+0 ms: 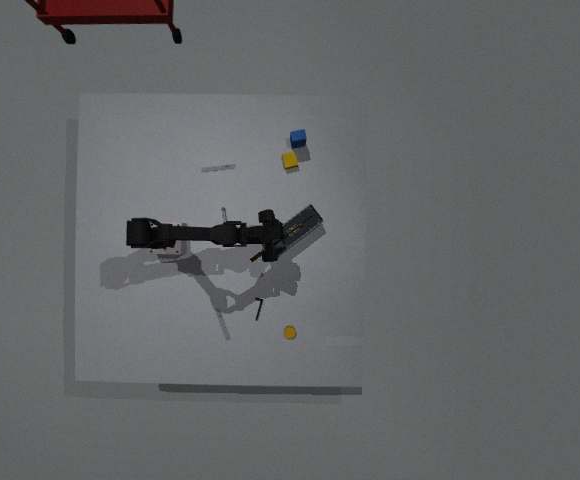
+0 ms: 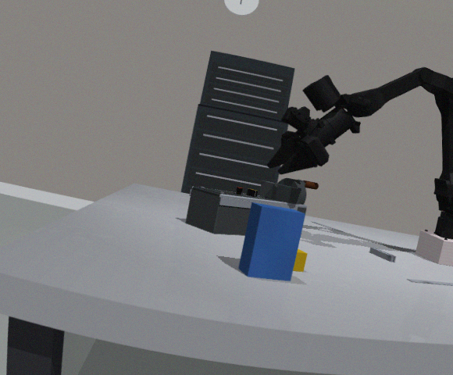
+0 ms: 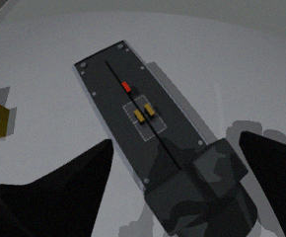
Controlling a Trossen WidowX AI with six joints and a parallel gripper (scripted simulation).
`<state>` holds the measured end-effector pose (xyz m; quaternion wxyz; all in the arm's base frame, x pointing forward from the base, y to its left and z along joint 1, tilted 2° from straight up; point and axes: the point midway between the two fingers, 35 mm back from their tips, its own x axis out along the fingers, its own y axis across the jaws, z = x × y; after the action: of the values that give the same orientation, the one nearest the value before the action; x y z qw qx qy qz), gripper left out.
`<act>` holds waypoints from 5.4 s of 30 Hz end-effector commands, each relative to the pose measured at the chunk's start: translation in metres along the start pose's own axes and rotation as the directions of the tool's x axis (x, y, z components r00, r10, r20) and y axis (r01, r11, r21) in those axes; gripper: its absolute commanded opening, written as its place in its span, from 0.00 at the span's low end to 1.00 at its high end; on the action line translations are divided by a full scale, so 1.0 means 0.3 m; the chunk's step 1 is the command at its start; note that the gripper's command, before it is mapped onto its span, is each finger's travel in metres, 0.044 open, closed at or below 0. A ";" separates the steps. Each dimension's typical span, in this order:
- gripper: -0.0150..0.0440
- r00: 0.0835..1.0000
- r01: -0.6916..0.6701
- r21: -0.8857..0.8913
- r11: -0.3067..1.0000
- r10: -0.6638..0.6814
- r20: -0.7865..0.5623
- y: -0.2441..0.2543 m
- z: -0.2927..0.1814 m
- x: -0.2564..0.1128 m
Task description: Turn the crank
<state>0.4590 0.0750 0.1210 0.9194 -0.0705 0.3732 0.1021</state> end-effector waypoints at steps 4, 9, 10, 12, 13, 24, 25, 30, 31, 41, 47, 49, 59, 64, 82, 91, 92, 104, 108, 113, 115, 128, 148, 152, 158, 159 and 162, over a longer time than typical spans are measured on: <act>1.00 1.000 0.002 0.002 1.000 -0.002 0.000 -0.011 0.077 -0.075; 1.00 1.000 0.000 0.000 1.000 0.000 0.001 -0.018 0.132 -0.143; 1.00 1.000 -0.003 -0.004 1.000 0.003 -0.002 -0.020 0.130 -0.143; 1.00 0.999 -0.027 -0.033 0.999 0.027 -0.019 -0.042 0.110 -0.147; 1.00 0.998 -0.047 -0.055 0.997 0.045 -0.032 -0.057 0.095 -0.151; 1.00 0.960 -0.280 -0.232 0.931 0.266 -0.092 -0.197 -0.053 -0.236; 1.00 0.954 -0.299 -0.245 0.922 0.286 -0.089 -0.207 -0.064 -0.248; 1.00 0.923 -0.379 -0.306 0.873 0.382 -0.054 -0.254 -0.113 -0.310; 1.00 0.916 -0.391 -0.318 0.863 0.399 -0.042 -0.262 -0.121 -0.324; 1.00 0.905 -0.406 -0.336 0.849 0.424 -0.023 -0.275 -0.134 -0.343; 1.00 0.905 -0.406 -0.336 0.849 0.424 -0.023 -0.270 -0.188 -0.282; 1.00 0.905 -0.407 -0.336 0.849 0.424 -0.023 -0.266 -0.210 -0.260; 1.00 0.905 -0.407 -0.336 0.849 0.424 -0.023 -0.263 -0.238 -0.230; 1.00 0.905 -0.407 -0.336 0.849 0.424 -0.023 -0.262 -0.255 -0.210; 1.00 0.905 -0.407 -0.336 0.849 0.424 -0.023 -0.255 -0.322 -0.137; 1.00 0.905 -0.407 -0.336 0.849 0.424 -0.023 -0.249 -0.358 -0.105; 1.00 0.905 -0.407 -0.336 0.849 0.424 -0.023 -0.248 -0.361 -0.102; 0.56 0.905 -0.407 -0.336 0.849 0.424 -0.023 -0.248 -0.363 -0.100; 0.38 0.905 -0.407 -0.336 0.849 0.424 -0.023 -0.248 -0.363 -0.100; 0.25 0.905 -0.407 -0.336 0.849 0.424 -0.023 -0.248 -0.363 -0.100; 0.25 0.905 -0.407 -0.336 0.849 0.424 -0.023 -0.248 -0.363 -0.100; 0.25 0.905 -0.406 -0.336 0.849 0.424 -0.023 -0.268 -0.353 -0.094; 0.25 0.906 -0.406 -0.337 0.850 0.424 -0.022 -0.299 -0.345 -0.073; 0.25 0.906 -0.406 -0.337 0.850 0.424 -0.022 -0.306 -0.346 -0.065; 0.25 0.906 -0.405 -0.337 0.850 0.423 -0.022 -0.316 -0.348 -0.053; 0.25 0.906 -0.405 -0.337 0.850 0.423 -0.022 -0.318 -0.349 -0.050; 0.25 0.906 -0.405 -0.338 0.850 0.423 -0.022 -0.322 -0.351 -0.044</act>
<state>0.3965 -0.0369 0.0645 0.8587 -0.1358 0.3325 0.3655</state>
